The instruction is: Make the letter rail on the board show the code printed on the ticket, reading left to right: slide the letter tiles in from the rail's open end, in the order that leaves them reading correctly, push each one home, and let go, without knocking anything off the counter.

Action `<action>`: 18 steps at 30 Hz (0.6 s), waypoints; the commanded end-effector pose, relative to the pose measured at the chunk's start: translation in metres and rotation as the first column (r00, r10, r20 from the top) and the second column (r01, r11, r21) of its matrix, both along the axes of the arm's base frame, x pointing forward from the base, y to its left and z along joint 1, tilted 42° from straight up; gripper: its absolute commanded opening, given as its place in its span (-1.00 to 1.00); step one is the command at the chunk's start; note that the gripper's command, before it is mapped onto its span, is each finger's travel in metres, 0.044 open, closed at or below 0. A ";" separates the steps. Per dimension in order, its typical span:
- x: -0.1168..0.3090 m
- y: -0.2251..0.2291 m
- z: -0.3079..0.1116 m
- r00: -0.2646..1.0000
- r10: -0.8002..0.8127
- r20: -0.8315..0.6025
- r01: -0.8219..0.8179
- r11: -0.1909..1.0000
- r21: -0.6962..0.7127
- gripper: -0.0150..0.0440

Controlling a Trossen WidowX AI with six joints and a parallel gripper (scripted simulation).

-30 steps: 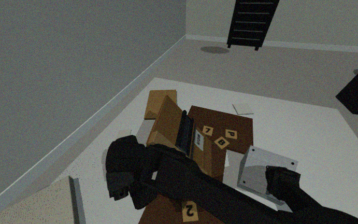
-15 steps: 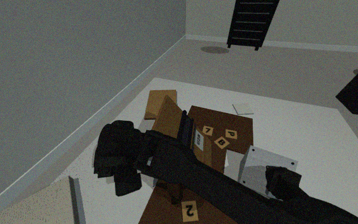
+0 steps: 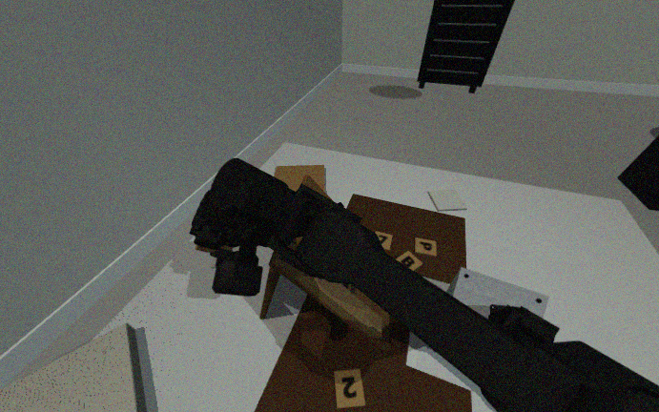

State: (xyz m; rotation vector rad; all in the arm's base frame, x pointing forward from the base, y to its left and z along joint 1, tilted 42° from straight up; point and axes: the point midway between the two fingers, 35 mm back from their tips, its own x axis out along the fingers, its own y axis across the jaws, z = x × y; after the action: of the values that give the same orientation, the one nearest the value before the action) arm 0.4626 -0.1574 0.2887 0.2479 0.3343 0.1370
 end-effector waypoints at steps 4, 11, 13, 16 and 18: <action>-0.019 -0.036 -0.006 0.994 -0.106 -0.028 0.108 0.991 0.081 -0.49; -0.044 -0.085 -0.037 0.973 -0.206 -0.105 0.220 0.964 0.147 -0.49; -0.051 -0.097 -0.048 0.966 -0.224 -0.128 0.243 0.957 0.160 -0.49; -0.062 -0.115 -0.063 0.955 -0.249 -0.161 0.277 0.944 0.180 -0.49; -0.071 -0.126 -0.073 0.947 -0.266 -0.182 0.300 0.934 0.195 -0.49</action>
State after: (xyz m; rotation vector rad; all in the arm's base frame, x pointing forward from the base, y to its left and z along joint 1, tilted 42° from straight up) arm 0.4041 -0.2675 0.2368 0.4794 0.4016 -0.1078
